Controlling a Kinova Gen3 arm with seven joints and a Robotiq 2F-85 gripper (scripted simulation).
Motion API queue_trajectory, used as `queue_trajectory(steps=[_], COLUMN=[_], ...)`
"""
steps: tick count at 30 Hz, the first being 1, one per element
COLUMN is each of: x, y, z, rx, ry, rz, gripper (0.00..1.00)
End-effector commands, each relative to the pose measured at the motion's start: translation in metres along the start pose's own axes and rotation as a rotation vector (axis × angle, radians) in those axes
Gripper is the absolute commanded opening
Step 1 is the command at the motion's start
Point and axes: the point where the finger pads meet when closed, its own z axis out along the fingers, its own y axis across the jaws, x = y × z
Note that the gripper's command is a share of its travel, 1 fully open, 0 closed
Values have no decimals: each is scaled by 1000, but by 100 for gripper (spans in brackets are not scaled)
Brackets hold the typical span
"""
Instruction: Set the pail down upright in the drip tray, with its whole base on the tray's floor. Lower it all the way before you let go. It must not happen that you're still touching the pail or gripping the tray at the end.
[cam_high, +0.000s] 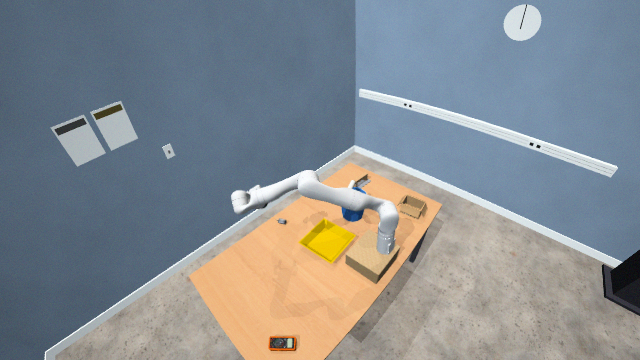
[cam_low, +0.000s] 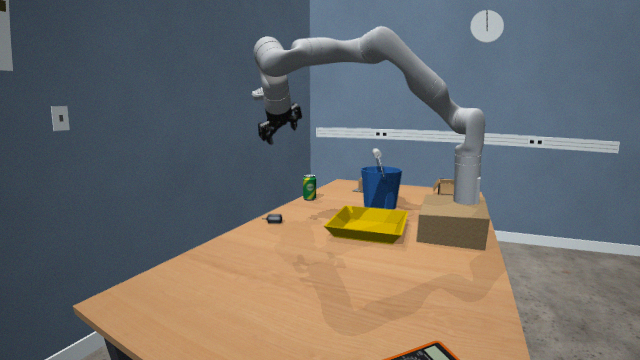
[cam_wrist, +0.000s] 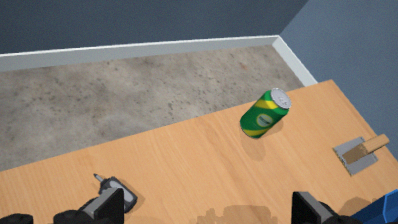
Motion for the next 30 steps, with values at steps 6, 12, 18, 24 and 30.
queue_trajectory(steps=[6, 12, 18, 24, 30], x=[1, 1, 1, 4, 15], y=[1, 1, 1, 5, 24], z=[-1, -1, -1, 7, 38], rx=[2, 2, 2, 3, -3], ry=[1, 1, 1, -18, -82], rz=[2, 2, 2, -6, -10], gripper=[100, 100, 100, 100, 100])
